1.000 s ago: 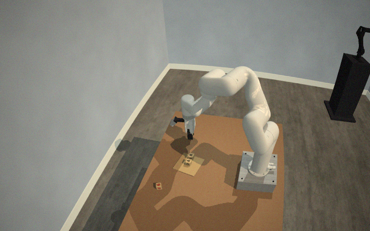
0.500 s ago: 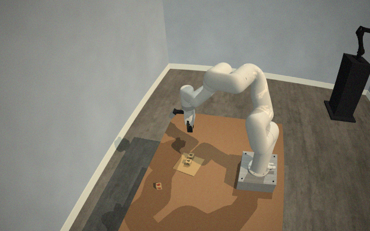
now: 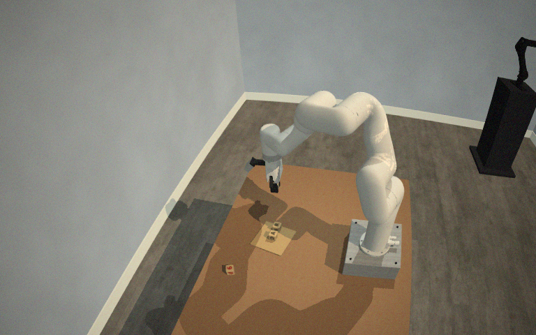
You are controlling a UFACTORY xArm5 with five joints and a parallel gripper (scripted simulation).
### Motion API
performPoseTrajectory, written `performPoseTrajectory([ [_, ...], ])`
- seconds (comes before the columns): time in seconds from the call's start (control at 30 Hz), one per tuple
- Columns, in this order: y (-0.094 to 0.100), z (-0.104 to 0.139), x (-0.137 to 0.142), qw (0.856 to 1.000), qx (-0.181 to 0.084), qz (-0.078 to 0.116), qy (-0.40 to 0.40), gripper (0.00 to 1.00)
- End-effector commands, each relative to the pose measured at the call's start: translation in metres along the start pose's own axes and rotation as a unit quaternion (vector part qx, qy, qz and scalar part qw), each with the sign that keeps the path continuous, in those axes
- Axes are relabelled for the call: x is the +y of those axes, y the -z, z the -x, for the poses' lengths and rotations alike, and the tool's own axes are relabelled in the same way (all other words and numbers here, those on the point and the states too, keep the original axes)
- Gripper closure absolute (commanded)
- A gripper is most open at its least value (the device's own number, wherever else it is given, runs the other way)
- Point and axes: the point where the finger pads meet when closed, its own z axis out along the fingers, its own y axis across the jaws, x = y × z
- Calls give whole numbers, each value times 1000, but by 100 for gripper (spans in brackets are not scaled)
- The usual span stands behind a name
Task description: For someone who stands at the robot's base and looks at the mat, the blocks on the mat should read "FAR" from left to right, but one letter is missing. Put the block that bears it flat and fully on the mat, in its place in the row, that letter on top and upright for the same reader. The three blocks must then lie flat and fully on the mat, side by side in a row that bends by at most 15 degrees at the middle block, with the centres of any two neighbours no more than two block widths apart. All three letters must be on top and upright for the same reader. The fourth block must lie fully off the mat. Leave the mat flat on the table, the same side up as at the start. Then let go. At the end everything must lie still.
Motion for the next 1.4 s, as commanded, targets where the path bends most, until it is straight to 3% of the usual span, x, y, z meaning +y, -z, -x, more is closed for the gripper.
performPoseTrajectory([
  [0.0,2,-4,-12,999,2,1,-43,73],
  [0.27,4,-7,-41,990,3,1,-138,73],
  [0.57,6,-9,-77,966,4,1,-258,73],
  [0.63,6,-9,-77,966,4,1,-258,73],
  [1.13,8,-5,-138,889,5,0,-459,73],
  [1.2,8,-5,-138,889,5,0,-459,73],
  [1.27,8,-3,-151,866,5,0,-501,73],
  [1.37,9,-1,-160,850,6,0,-527,73],
])
